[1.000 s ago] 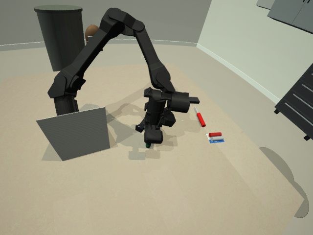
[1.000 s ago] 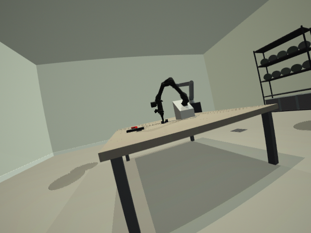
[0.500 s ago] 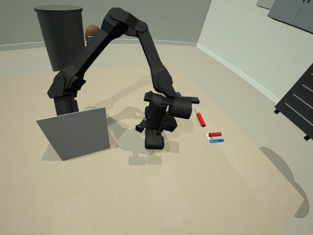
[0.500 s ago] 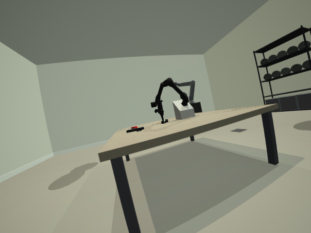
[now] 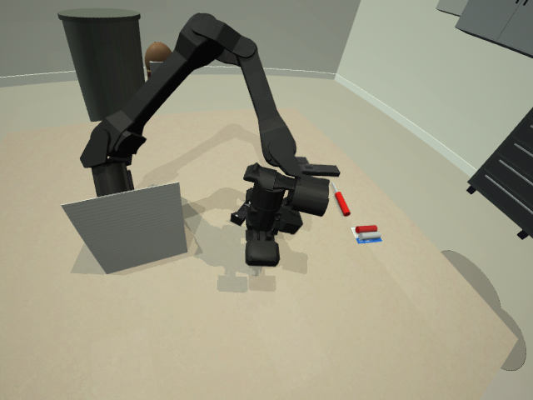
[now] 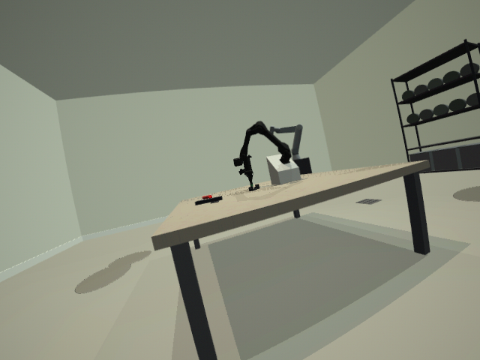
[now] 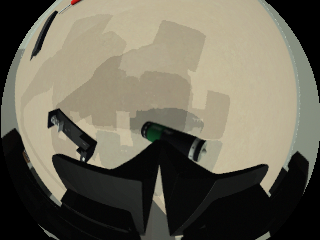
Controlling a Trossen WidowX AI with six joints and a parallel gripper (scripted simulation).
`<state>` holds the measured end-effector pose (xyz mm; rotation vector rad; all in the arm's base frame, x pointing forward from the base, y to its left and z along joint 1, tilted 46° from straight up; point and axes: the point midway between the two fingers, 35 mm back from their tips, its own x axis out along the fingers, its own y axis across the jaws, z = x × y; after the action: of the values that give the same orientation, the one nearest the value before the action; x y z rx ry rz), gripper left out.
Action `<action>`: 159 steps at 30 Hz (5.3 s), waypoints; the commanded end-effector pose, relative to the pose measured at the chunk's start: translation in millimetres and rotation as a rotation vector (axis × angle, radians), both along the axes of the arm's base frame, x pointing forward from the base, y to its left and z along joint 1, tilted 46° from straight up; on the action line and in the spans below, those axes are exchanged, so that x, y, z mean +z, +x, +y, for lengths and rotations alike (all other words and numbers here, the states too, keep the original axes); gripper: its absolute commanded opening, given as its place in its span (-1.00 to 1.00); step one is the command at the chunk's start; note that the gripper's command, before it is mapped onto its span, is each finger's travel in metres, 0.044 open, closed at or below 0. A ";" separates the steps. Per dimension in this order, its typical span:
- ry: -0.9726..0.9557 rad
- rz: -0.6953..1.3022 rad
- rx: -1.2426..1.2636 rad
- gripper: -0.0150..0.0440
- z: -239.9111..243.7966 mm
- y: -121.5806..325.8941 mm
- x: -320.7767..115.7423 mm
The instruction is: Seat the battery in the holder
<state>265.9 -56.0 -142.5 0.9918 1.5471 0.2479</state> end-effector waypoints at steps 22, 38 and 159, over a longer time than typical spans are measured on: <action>-0.004 0.003 -0.005 -0.49 -60.3 -9.3 51.4; 0.078 0.678 -0.683 0.28 -37.9 -10.6 11.2; -0.136 1.420 -1.500 -0.27 97.0 34.8 91.4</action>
<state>301.2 38.2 -45.6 2.1287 1.3709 -1.8763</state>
